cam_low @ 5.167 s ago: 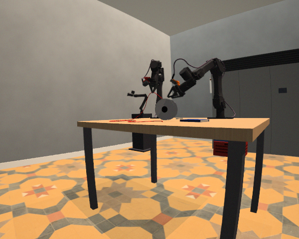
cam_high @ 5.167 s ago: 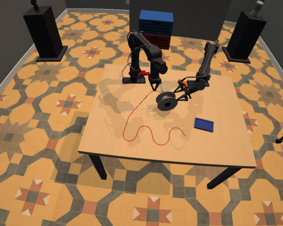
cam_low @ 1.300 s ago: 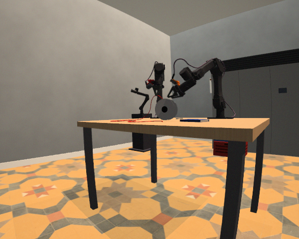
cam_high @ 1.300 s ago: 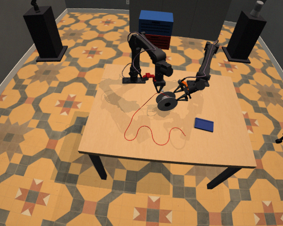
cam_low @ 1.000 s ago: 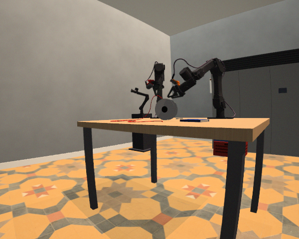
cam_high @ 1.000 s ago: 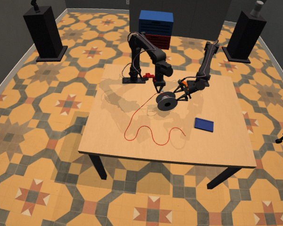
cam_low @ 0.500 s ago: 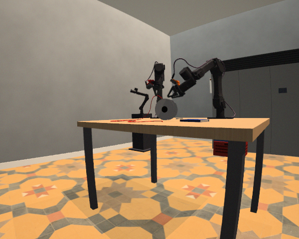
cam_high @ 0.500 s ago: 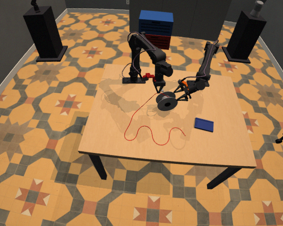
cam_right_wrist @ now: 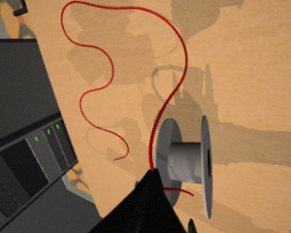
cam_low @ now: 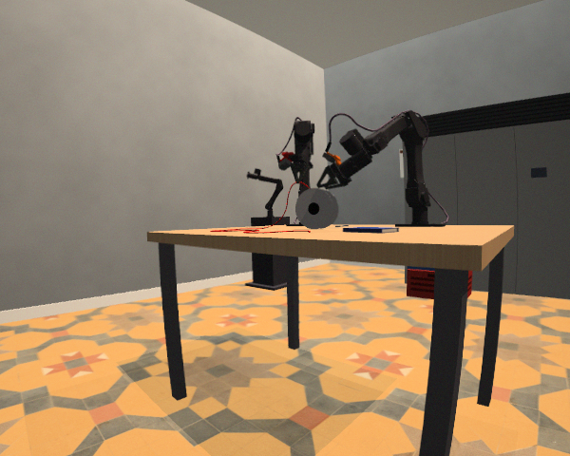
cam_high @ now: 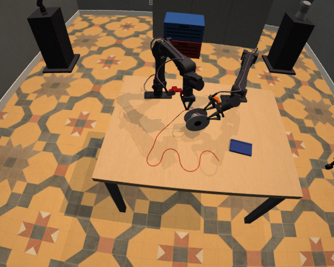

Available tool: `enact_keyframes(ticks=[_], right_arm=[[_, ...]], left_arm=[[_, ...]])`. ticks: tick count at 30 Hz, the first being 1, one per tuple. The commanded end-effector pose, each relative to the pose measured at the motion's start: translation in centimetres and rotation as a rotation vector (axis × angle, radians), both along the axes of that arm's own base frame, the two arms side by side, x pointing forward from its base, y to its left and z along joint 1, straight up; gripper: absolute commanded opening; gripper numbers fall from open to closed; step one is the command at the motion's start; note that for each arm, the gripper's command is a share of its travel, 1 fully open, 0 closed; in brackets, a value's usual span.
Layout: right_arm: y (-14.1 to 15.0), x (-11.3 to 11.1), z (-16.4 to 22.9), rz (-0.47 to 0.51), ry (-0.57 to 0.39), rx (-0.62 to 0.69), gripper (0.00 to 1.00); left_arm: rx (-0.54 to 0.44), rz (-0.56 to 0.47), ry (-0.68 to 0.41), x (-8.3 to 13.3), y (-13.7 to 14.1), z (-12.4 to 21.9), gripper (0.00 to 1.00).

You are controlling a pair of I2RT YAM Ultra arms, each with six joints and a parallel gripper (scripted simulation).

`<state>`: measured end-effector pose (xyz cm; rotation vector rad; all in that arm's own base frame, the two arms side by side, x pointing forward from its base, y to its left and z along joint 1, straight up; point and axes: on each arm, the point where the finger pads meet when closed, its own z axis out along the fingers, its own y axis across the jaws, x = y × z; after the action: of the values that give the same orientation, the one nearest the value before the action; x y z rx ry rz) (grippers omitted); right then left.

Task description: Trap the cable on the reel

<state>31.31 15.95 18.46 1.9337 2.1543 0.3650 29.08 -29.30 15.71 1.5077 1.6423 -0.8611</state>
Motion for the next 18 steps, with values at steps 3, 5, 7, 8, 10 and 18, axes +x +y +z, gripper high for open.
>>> enact_keyframes(ticks=[3,5,7,8,10,18], right_arm=[[-0.7,0.5,1.2,-0.010,-0.027,-0.002,0.00],[-0.7,0.5,1.2,-0.010,-0.027,-0.002,0.00],[-0.6,0.5,1.2,-0.010,-0.029,-0.001,0.00],[-0.6,0.6,1.3,-0.010,-0.030,-0.001,0.00],[-0.6,0.6,1.3,-0.010,-0.031,0.000,0.00],[-0.5,0.8,1.3,-0.010,-0.029,-0.001,0.00]], left_arm=[[0.012,0.001,0.031,-0.5,-0.8,-1.4,0.75],[0.012,0.001,0.031,-0.5,-0.8,-1.4,0.75],[0.011,0.000,0.032,-0.4,-1.1,-1.6,0.75],[0.013,0.001,0.032,-0.4,-1.2,-1.6,0.75],[0.015,0.001,0.034,-0.5,-1.5,-2.0,0.75],[-0.005,0.001,0.001,0.4,-3.4,-1.3,0.75]])
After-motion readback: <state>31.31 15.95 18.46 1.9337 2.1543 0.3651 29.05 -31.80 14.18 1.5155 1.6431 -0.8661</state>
